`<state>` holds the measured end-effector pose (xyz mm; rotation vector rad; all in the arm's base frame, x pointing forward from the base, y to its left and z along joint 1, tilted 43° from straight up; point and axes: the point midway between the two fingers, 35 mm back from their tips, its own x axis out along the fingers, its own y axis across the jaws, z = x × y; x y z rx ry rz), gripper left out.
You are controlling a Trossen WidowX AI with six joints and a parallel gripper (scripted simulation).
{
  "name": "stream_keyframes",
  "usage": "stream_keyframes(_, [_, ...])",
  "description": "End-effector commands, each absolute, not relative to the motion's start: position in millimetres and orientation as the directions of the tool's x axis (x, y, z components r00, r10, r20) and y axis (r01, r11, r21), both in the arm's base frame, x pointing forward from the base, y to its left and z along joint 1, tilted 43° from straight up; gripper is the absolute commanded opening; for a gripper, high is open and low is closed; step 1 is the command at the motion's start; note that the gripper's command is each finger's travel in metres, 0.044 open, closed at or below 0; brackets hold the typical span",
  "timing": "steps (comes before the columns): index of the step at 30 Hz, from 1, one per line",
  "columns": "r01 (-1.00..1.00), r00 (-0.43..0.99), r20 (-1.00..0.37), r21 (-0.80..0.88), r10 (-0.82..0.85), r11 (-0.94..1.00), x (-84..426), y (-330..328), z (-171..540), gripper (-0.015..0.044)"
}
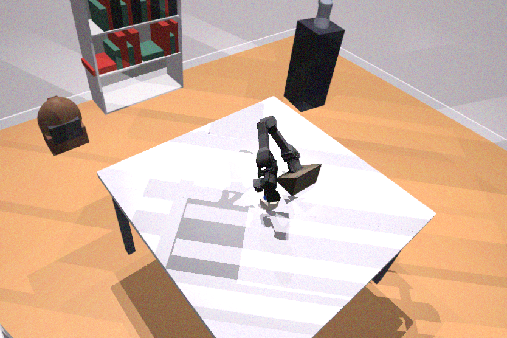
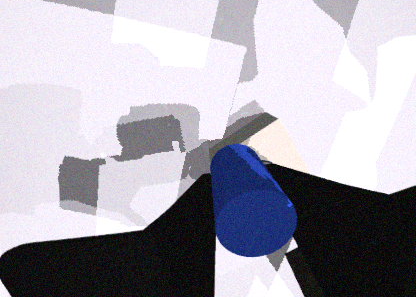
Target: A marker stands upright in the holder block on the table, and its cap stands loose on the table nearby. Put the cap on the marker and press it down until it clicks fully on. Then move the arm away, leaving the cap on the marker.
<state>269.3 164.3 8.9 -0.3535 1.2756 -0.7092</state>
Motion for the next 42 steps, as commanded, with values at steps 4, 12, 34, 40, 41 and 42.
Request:
stream_keyframes(4, [0.288,0.119,-0.746,-0.605,-0.655,0.742,247.2,162.1,19.1,0.0000])
stream_keyframes(12, [0.289,0.118,-0.744,-0.608,-0.658,0.740,224.9,156.7,27.9,0.0000])
stream_keyframes(34, [0.289,0.119,-0.744,-0.608,-0.657,0.740,228.1,141.1,9.4,0.0000])
stream_keyframes(40, [0.289,0.119,-0.744,-0.608,-0.658,0.740,229.4,134.8,2.3,0.0000])
stream_keyframes(41, [0.289,0.119,-0.744,-0.608,-0.658,0.740,229.6,133.7,1.1,0.0000])
stream_keyframes(42, [0.289,0.119,-0.744,-0.608,-0.658,0.740,229.7,132.6,-0.1,0.0000])
